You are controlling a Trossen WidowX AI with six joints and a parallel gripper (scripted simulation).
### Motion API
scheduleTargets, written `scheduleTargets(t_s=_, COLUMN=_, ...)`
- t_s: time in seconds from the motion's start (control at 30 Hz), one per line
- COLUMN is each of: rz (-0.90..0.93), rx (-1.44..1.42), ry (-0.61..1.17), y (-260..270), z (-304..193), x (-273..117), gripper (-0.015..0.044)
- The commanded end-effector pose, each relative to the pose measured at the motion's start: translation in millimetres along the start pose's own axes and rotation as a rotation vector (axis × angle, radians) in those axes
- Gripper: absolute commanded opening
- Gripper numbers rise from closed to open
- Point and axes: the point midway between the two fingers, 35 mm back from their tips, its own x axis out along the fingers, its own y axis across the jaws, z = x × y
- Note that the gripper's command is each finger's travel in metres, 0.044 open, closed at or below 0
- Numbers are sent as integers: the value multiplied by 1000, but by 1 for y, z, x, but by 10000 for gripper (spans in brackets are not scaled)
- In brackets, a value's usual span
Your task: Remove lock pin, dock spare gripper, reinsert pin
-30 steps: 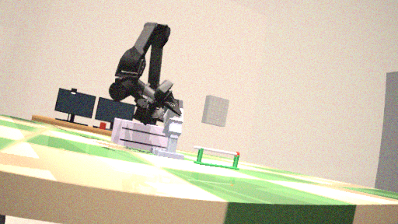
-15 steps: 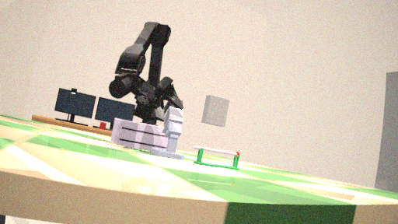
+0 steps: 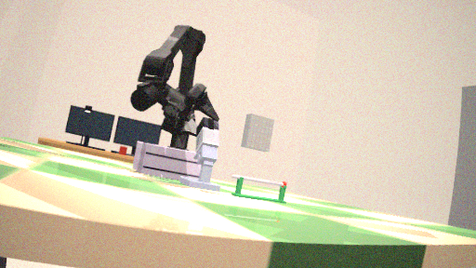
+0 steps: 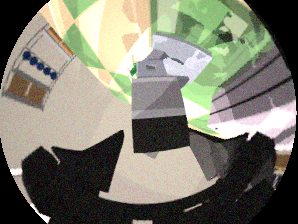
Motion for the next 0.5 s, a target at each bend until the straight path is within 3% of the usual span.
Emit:
scheduleTargets(t_s=0.0, rz=-1, rx=-2, ry=-1, y=0, z=-8, x=-5, gripper=440)
scheduleTargets(t_s=0.47, rz=7, rx=25, ry=13, y=-1, z=-31, x=-18, gripper=440)
